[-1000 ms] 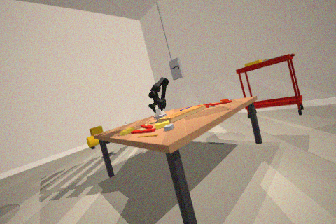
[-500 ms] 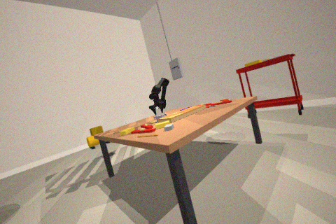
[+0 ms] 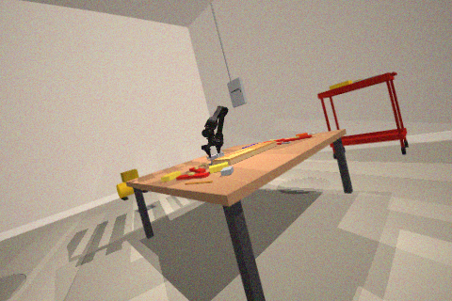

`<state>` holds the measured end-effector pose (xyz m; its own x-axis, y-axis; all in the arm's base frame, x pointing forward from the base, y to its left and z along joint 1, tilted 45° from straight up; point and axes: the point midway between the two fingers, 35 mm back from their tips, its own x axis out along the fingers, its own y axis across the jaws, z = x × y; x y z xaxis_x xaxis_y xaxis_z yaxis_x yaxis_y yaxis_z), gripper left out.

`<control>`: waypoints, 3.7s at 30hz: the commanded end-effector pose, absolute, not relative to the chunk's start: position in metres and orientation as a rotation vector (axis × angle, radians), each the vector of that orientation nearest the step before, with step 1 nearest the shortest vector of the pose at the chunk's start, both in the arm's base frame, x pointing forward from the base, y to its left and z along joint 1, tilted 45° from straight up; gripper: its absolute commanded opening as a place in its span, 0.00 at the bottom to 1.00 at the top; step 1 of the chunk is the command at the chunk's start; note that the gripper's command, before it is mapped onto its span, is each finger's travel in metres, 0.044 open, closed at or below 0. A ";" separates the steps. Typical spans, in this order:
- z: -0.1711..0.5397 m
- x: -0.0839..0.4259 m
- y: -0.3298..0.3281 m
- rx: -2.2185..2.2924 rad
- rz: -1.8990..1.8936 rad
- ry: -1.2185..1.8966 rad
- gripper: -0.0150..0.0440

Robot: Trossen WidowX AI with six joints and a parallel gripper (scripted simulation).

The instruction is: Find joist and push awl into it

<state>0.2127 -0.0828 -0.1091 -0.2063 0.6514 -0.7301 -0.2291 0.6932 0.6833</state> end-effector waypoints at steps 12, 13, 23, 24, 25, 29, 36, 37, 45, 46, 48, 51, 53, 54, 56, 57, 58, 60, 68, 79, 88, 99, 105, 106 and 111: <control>-0.115 0.210 -0.075 0.363 0.832 1.589 0.77; -0.115 0.210 -0.075 0.363 0.832 1.589 0.75; -0.112 0.211 -0.079 0.362 0.832 1.589 0.48; -0.110 0.211 -0.080 0.362 0.832 1.589 0.43; -0.109 0.212 -0.081 0.362 0.832 1.589 0.39; -0.103 0.213 -0.087 0.362 0.832 1.590 0.25; -0.092 0.215 -0.097 0.362 0.831 1.590 0.25; -0.091 0.215 -0.098 0.362 0.831 1.590 0.25; -0.092 0.216 -0.102 0.362 0.831 1.590 0.25; -0.094 0.217 -0.104 0.361 0.831 1.590 0.25; -0.099 0.219 -0.109 0.361 0.830 1.590 0.25; -0.107 0.221 -0.118 0.360 0.830 1.590 0.25; -0.113 0.223 -0.124 0.360 0.829 1.590 0.25; -0.116 0.224 -0.126 0.359 0.829 1.590 0.25; -0.118 0.224 -0.128 0.359 0.829 1.590 0.25; -0.118 0.224 -0.128 0.359 0.829 1.590 0.25; -0.118 0.224 -0.128 0.359 0.829 1.590 0.25; -0.118 0.224 -0.128 0.359 0.829 1.590 0.25; -0.117 0.224 -0.127 0.343 0.813 1.594 0.25; -0.117 0.223 -0.125 0.304 0.773 1.603 0.25; -0.116 0.223 -0.123 0.272 0.738 1.609 0.25; -0.115 0.222 -0.121 0.234 0.696 1.612 0.25; -0.115 0.221 -0.120 0.214 0.672 1.613 0.25; -0.115 0.221 -0.120 0.211 0.668 1.613 0.25; -0.114 0.221 -0.119 0.195 0.649 1.613 0.25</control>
<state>0.2205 -0.1176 -0.1157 -0.1707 0.5080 -0.8443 -0.2434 0.8085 0.5357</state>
